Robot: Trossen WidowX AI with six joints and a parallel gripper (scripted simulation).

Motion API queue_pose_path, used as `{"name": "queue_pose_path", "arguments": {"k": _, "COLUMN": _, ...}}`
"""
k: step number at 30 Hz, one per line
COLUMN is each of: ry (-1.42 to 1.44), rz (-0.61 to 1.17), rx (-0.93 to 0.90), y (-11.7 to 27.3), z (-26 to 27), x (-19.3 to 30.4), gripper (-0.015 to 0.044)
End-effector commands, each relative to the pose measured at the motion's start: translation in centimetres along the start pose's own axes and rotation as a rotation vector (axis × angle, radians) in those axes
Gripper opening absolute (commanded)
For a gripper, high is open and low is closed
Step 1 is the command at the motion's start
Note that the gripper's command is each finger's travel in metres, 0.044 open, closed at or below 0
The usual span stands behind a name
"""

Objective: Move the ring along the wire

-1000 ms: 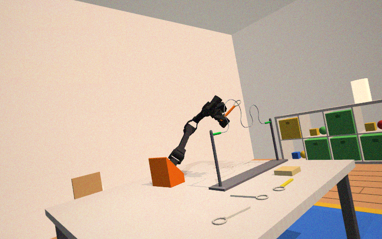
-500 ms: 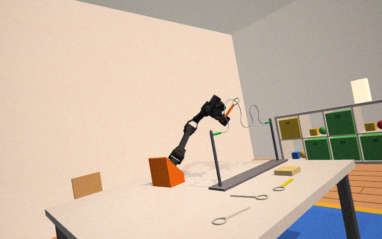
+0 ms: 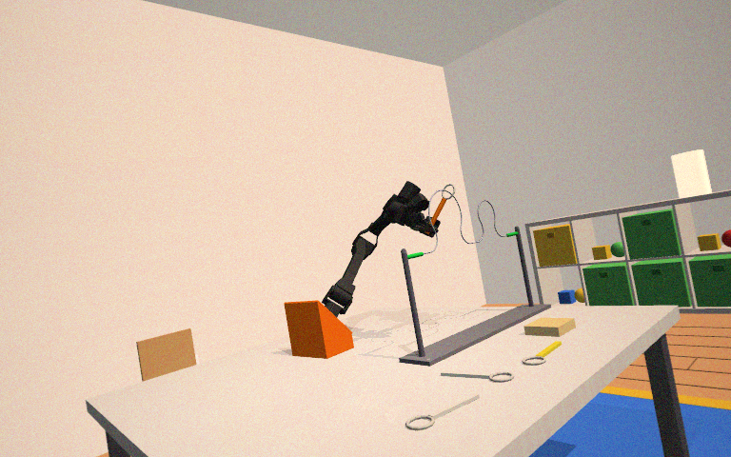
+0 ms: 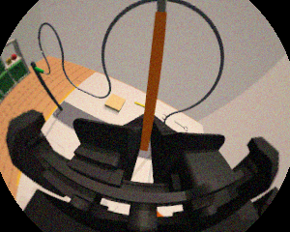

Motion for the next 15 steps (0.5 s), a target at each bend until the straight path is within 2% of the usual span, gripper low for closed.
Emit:
{"name": "queue_pose_path", "arguments": {"k": 1, "ry": -0.06, "rz": -0.01, "rx": -0.029, "y": 0.01, "z": -0.09, "x": 0.12, "gripper": -0.015}}
{"name": "queue_pose_path", "arguments": {"k": 15, "ry": -0.221, "rz": -0.04, "rx": -0.114, "y": -0.07, "z": 0.05, "x": 0.22, "gripper": -0.015}}
Point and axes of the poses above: the point midway between the two fingers, 35 mm back from their tips, its own y axis back along the fingers, its own z axis across the jaws, x = y × z, the point moved 5 cm from there along y, back along the fingers, and after that the axes turned 6 degrees about y, right-handed, at the moved point
